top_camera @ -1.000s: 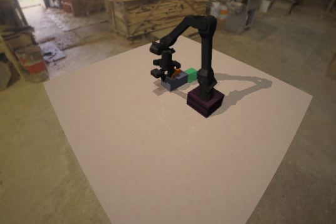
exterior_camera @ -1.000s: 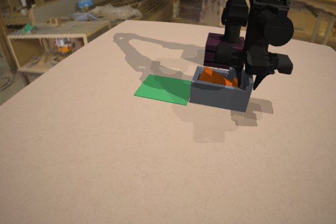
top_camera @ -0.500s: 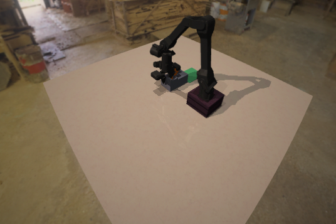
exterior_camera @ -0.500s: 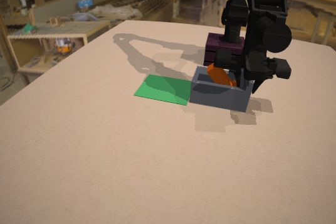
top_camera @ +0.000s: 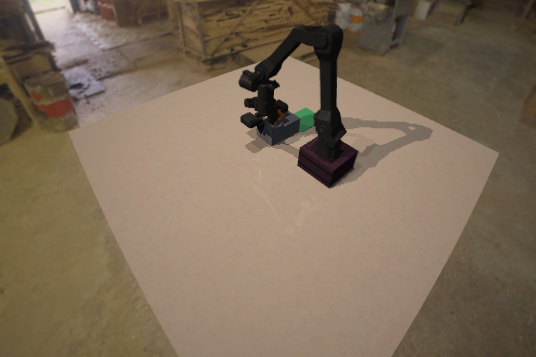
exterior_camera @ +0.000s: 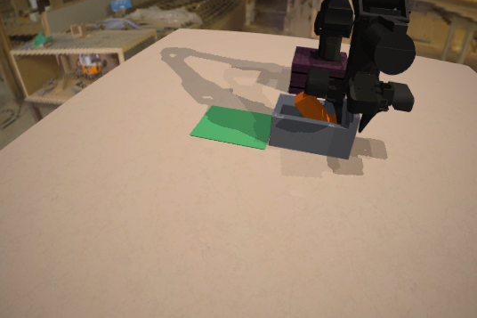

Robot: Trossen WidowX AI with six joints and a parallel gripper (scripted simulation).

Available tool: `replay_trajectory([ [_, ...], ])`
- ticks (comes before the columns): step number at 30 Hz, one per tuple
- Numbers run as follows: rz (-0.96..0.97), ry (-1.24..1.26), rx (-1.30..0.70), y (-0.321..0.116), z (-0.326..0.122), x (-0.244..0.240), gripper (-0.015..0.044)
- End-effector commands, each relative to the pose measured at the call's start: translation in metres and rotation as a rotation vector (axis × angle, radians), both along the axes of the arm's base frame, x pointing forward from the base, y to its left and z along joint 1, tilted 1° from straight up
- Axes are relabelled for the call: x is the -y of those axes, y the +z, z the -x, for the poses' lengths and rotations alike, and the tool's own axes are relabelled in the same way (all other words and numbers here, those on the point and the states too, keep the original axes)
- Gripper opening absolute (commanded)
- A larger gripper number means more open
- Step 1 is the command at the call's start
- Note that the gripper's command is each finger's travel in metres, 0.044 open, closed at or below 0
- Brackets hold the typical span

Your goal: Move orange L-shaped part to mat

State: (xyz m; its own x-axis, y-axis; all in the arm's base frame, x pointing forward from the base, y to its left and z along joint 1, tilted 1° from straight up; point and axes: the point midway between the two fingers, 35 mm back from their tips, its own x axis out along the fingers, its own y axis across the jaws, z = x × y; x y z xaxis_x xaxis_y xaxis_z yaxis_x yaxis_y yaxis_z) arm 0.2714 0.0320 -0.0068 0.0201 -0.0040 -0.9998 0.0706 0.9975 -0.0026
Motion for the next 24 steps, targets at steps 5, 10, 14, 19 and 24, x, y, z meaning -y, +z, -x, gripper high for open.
replay_trajectory([
  [5, 0.004, -0.003, -0.002, 0.011, 0.0, -0.01, 0.018],
  [10, 0.004, -0.003, -0.002, 0.039, -0.003, -0.007, 0.018],
  [14, 0.004, -0.003, -0.002, 0.096, 0.0, 0.0, 0.018],
  [19, 0.005, -0.003, -0.002, 0.108, 0.002, 0.002, 0.018],
  [24, 0.005, -0.003, -0.002, 0.108, 0.002, 0.002, 0.018],
])
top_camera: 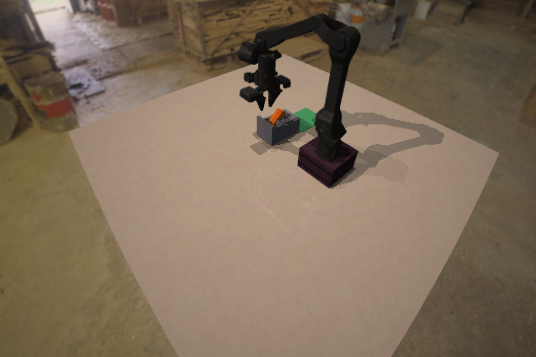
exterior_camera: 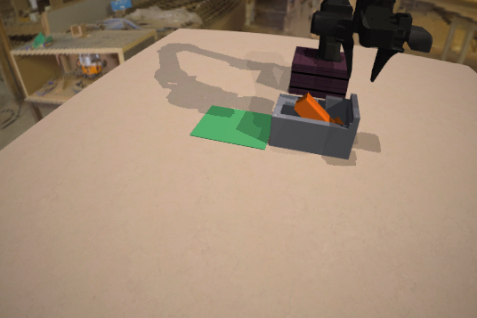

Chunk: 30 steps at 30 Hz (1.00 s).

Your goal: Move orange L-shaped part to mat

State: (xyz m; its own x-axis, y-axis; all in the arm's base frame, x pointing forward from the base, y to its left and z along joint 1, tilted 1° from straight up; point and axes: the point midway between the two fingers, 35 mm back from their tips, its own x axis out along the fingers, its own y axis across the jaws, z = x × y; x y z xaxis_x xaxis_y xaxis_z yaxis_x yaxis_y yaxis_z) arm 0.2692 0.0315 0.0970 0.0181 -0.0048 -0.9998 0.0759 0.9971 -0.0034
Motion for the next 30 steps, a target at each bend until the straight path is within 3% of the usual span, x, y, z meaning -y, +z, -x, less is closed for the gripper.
replay_trajectory([
  [1, 0.0, 0.0, 0.0, 0.0, 0.0, 0.0, 0.018],
  [24, 0.0, 0.0, 0.0, 0.0, 0.0, 0.0, 0.018],
  [28, 0.003, 0.133, 0.0, 0.0, -0.001, 0.007, 0.028],
  [30, 0.007, 0.276, -0.001, 0.001, -0.003, 0.014, 0.028],
])
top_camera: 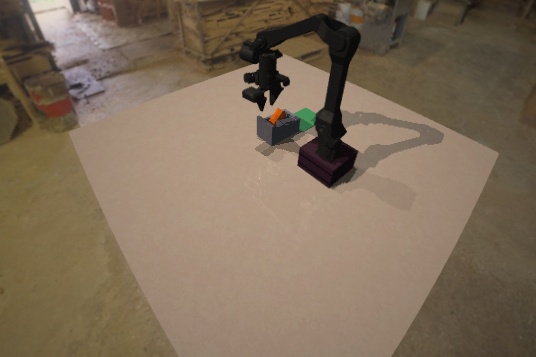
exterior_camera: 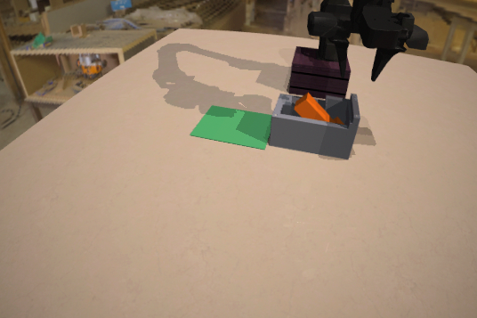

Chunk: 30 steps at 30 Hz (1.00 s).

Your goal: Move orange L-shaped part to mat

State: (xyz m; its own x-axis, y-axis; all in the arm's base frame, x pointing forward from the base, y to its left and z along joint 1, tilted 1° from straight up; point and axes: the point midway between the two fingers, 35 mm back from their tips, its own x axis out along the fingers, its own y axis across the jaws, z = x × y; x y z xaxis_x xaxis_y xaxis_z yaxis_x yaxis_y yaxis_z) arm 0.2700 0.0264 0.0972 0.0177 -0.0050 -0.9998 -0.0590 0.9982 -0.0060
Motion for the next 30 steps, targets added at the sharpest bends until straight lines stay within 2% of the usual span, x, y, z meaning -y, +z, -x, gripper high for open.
replay_trajectory([
  [1, 0.006, 0.224, 0.0, 0.001, -0.002, 0.013, 0.028],
  [13, 0.031, 1.23, -0.011, 0.004, -0.005, 0.063, 0.028],
  [17, 0.035, 1.402, -0.014, 0.005, -0.004, 0.073, 0.028],
  [30, 0.035, 1.438, -0.015, 0.005, -0.004, 0.074, 0.028],
])
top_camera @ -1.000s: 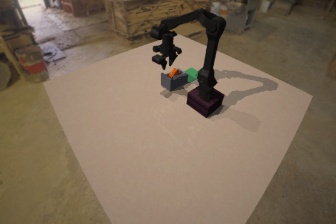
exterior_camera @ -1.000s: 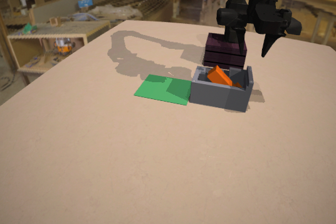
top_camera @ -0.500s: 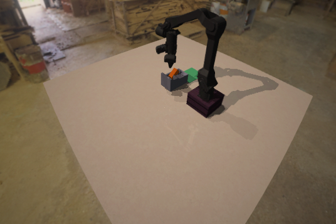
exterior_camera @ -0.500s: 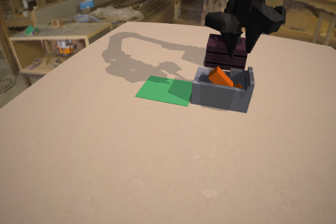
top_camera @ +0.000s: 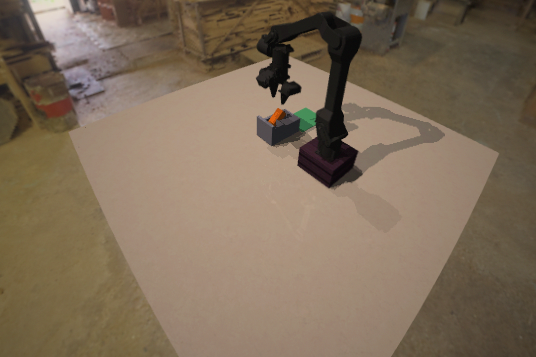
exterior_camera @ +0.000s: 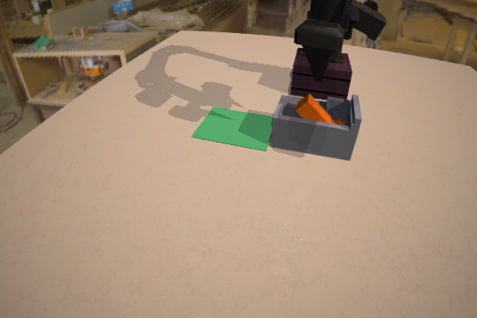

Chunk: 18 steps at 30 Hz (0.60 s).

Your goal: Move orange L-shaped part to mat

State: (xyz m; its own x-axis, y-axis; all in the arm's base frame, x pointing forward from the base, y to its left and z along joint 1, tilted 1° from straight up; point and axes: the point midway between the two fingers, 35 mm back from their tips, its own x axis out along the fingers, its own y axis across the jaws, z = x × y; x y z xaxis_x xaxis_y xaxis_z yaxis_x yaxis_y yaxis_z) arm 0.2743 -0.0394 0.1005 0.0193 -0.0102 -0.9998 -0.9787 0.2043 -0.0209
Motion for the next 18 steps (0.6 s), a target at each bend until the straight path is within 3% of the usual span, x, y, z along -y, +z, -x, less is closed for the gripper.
replay_trajectory([
  [1, 0.009, 0.132, -0.003, 0.002, 0.0, 0.008, 0.028],
  [18, 0.009, 0.132, -0.003, -0.033, -0.001, 0.009, 0.028],
])
